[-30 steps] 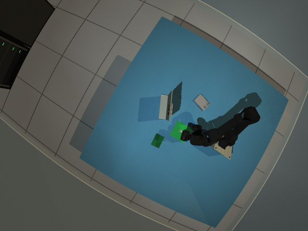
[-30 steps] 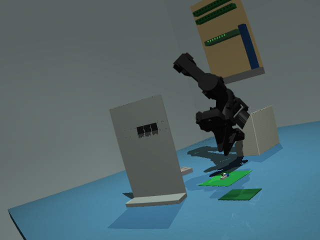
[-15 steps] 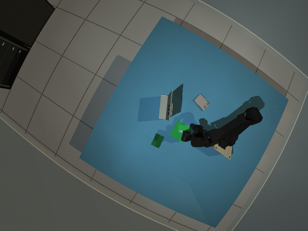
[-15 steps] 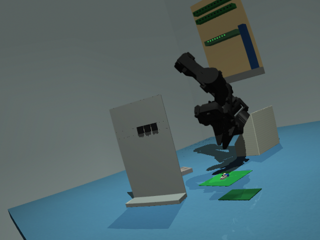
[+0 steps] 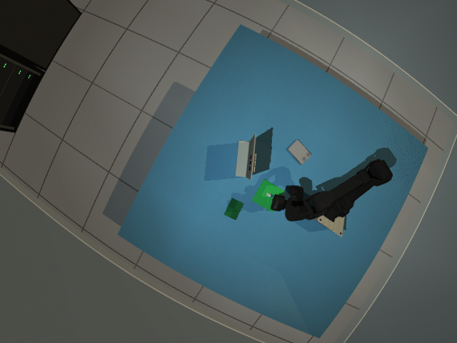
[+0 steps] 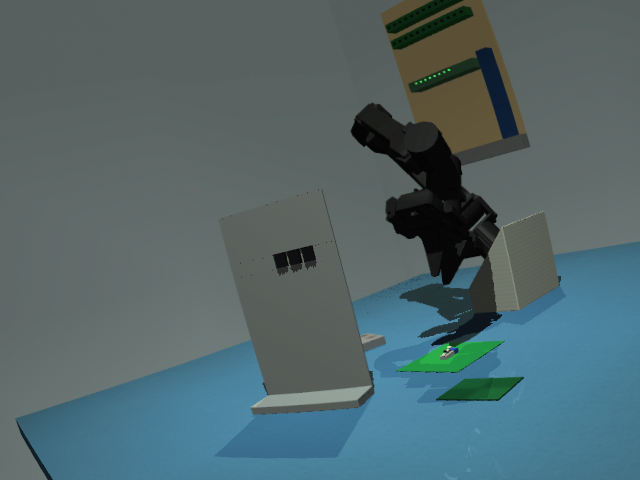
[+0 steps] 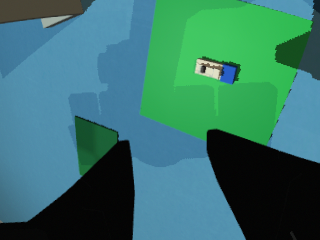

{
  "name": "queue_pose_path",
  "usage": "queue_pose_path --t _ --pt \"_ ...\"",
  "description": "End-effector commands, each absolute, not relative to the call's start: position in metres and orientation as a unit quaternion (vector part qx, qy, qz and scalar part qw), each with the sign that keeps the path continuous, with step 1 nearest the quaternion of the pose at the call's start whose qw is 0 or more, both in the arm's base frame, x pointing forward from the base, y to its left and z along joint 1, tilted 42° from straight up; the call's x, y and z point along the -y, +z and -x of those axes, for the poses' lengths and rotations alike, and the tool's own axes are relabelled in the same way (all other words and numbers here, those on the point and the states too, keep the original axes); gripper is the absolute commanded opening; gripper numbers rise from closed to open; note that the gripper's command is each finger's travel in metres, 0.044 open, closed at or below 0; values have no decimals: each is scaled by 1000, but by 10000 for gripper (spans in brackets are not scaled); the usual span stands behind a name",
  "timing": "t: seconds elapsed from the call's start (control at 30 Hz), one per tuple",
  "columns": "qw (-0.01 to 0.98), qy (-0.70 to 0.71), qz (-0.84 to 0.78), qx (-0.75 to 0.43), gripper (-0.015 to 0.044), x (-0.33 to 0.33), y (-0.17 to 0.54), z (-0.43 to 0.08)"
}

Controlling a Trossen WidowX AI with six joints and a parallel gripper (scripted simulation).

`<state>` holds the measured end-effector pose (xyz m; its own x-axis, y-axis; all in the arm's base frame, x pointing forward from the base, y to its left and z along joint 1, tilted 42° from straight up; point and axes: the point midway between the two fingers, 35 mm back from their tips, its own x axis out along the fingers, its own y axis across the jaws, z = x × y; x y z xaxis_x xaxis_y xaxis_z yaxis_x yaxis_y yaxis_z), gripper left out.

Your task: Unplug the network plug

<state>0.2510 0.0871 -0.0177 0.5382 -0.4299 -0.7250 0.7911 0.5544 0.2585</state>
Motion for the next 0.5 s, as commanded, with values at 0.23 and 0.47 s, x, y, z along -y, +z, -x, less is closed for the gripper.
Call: queue_pose_path --t 0.23,0.47 --pt "826 -369 -295 -307 156 -98 -7 -252" --pt "826 -368 -296 -307 156 -114 8 -255"
